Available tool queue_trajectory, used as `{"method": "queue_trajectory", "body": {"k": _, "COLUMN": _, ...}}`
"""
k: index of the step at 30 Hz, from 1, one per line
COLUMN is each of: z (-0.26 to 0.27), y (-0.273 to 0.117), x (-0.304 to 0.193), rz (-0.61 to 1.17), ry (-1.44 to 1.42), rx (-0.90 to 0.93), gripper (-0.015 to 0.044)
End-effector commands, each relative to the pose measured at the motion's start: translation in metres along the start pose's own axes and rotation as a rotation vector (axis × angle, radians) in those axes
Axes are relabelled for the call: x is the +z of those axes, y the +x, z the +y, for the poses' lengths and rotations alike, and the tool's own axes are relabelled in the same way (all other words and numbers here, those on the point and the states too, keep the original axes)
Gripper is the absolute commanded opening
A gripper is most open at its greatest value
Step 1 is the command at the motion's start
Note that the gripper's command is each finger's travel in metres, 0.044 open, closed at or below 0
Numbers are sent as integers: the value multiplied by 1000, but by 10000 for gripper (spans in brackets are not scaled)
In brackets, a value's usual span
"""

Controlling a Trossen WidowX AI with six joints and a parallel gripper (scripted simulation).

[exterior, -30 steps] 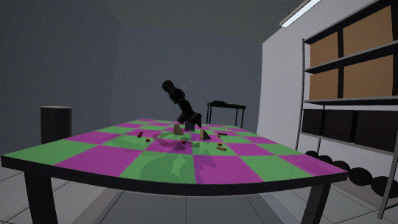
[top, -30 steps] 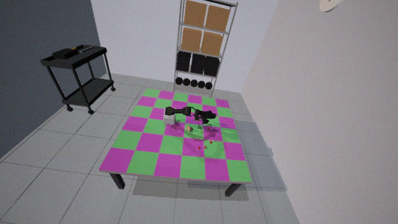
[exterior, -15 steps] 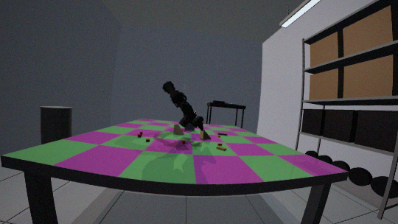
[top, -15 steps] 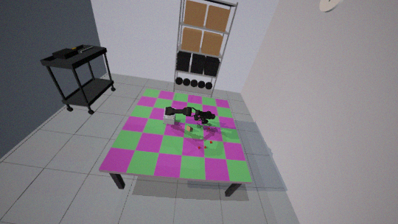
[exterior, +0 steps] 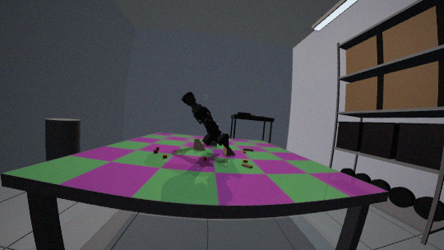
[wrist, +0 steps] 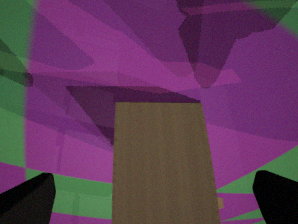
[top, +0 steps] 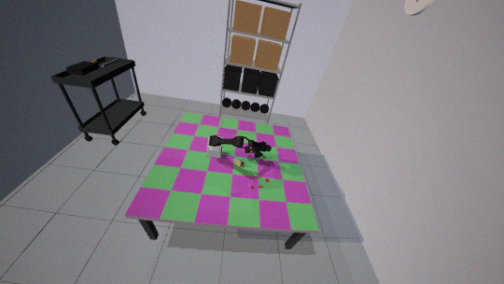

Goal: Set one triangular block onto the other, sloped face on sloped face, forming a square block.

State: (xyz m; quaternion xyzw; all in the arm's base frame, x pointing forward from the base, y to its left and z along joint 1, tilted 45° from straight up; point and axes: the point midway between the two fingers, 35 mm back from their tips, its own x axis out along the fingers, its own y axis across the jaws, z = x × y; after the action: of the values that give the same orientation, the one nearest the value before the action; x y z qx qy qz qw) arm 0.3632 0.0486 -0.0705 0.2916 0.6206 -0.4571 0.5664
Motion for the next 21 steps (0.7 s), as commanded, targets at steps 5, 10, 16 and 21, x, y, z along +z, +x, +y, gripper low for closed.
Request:
{"method": "queue_trajectory", "body": {"k": 5, "z": -1, "y": 15, "x": -1, "rz": 3, "ry": -5, "rx": -2, "gripper": 440}}
{"method": "queue_trajectory", "body": {"k": 10, "z": -1, "y": 24, "x": -1, "rz": 3, "ry": -5, "rx": -2, "gripper": 440}}
{"method": "queue_trajectory", "body": {"k": 16, "z": -2, "y": 34, "x": -1, "rz": 3, "ry": -4, "rx": -3, "gripper": 440}}
{"method": "queue_trajectory", "body": {"k": 21, "z": -3, "y": 42, "x": -1, "rz": 3, "ry": -4, "rx": -3, "gripper": 440}}
